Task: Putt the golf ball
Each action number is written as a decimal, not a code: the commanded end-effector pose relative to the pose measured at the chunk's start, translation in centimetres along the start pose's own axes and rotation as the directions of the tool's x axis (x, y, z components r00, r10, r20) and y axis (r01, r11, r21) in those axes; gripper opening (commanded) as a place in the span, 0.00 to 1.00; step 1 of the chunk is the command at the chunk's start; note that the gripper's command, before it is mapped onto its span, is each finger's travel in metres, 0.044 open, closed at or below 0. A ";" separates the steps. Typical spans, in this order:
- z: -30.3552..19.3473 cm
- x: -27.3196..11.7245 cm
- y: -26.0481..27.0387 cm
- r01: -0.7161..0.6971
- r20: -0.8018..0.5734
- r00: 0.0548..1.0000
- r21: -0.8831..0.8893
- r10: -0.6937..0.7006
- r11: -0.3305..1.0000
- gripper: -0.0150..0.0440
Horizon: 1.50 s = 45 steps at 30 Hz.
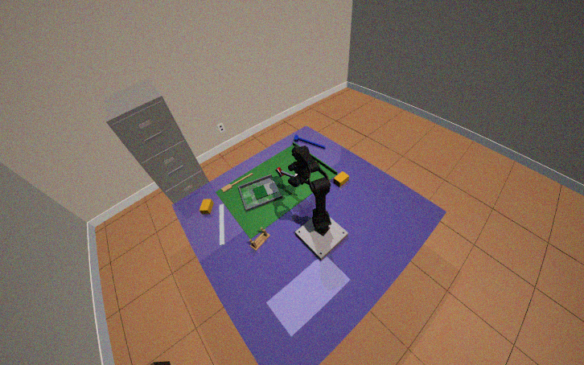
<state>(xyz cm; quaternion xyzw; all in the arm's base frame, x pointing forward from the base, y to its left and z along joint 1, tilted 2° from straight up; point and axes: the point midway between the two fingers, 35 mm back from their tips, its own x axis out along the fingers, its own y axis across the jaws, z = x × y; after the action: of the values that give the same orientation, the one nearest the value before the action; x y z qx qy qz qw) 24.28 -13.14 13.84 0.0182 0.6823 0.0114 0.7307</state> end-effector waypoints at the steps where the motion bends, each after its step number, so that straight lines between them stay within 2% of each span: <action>1: -1.0 -0.5 -2.2 0.017 -0.005 1.000 0.131 -0.017 0.991 0.25; 12: -4.5 -1.0 -6.3 0.045 -0.041 0.999 0.413 -0.031 0.910 0.25; 19: -4.5 -0.8 -6.3 0.045 -0.041 0.999 0.417 -0.031 0.908 0.25; 29: -4.7 2.7 -6.4 0.045 -0.041 0.999 0.417 -0.031 0.908 0.25; 45: -4.8 4.7 -6.5 0.045 -0.041 0.999 0.417 -0.031 0.908 0.25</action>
<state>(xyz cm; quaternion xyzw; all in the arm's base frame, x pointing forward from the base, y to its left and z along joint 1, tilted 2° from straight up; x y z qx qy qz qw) 19.83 -19.45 9.29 0.1595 0.6807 -0.1477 0.6996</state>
